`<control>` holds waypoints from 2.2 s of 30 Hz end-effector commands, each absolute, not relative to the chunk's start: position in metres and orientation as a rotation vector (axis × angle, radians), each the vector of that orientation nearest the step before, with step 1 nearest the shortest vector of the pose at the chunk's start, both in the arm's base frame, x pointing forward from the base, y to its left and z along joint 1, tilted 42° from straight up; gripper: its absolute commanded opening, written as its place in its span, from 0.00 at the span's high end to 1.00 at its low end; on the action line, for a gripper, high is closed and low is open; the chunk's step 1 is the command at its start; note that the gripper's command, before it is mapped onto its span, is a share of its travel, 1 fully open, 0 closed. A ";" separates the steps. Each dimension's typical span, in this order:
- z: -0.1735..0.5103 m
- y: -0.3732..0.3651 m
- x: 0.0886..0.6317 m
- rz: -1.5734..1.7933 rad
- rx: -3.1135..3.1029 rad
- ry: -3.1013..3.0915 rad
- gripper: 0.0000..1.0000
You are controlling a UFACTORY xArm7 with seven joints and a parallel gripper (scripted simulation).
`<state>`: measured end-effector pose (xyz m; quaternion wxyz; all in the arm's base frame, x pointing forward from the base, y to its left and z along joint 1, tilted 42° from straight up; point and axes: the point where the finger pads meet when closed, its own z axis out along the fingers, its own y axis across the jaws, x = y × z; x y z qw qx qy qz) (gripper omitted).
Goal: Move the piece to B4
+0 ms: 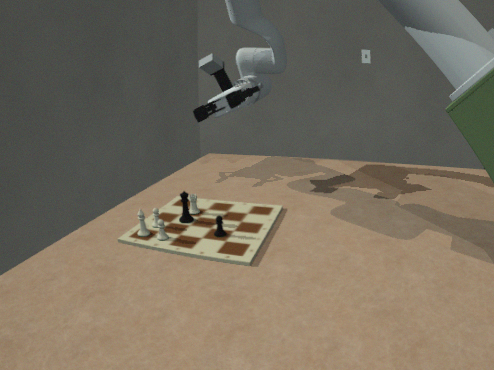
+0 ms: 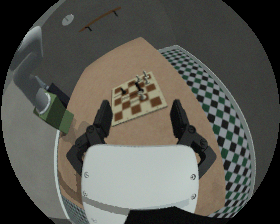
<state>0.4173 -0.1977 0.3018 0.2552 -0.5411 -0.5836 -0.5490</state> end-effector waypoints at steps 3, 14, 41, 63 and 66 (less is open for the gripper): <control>0.297 -0.200 0.418 -1.510 -1.445 -1.595 0.00; 0.279 -0.203 0.421 -1.555 -1.389 -1.605 0.00; 0.254 -0.204 0.424 -1.610 -1.321 -1.616 0.00; 0.233 -0.205 0.426 -1.651 -1.270 -1.623 0.00; 0.233 -0.205 0.426 -1.651 -1.270 -1.623 0.00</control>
